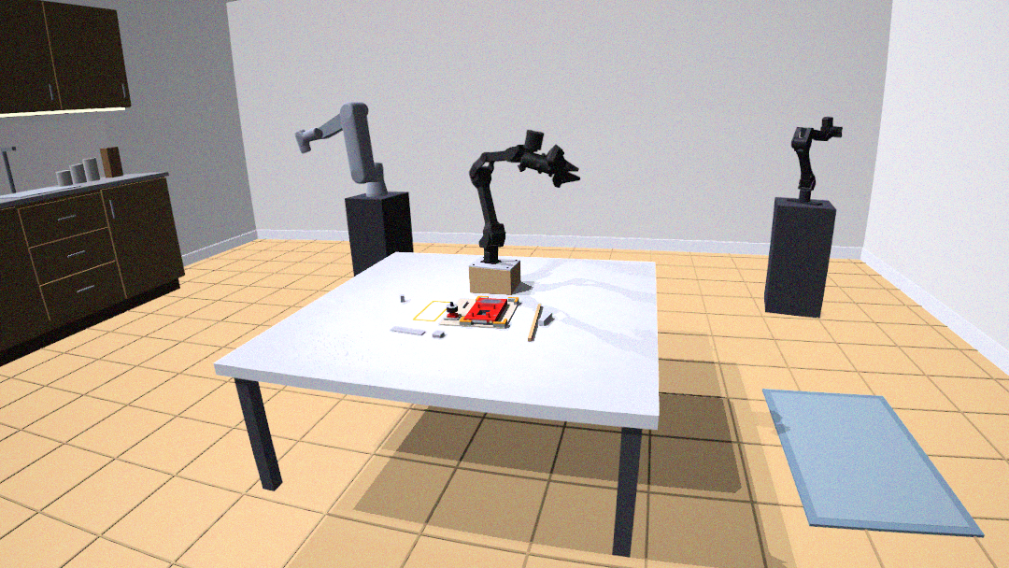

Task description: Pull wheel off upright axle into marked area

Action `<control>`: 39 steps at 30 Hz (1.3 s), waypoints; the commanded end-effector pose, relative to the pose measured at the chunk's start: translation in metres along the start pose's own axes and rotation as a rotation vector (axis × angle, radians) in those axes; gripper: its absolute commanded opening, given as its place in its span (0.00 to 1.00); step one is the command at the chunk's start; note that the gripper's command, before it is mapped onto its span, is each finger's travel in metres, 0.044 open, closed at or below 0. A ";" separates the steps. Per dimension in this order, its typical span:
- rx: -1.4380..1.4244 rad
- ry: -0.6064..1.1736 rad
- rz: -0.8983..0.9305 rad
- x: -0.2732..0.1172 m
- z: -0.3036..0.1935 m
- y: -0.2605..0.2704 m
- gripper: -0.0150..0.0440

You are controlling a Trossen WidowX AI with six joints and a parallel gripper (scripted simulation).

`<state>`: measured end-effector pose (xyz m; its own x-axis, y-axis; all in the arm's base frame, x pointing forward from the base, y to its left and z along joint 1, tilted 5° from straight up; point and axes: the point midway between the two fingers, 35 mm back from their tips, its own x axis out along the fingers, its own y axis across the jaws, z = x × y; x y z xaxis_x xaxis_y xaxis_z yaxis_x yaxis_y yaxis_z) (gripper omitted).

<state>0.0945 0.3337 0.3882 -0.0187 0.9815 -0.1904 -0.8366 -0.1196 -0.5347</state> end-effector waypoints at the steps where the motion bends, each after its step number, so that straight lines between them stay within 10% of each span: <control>1: 0.202 0.117 -0.044 0.006 -0.038 -0.018 0.76; 39: 1.902 0.810 -0.991 -0.116 -0.380 -0.067 0.76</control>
<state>0.3513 0.1951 0.1522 0.3565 0.3937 -0.8473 -0.0500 0.9136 0.4035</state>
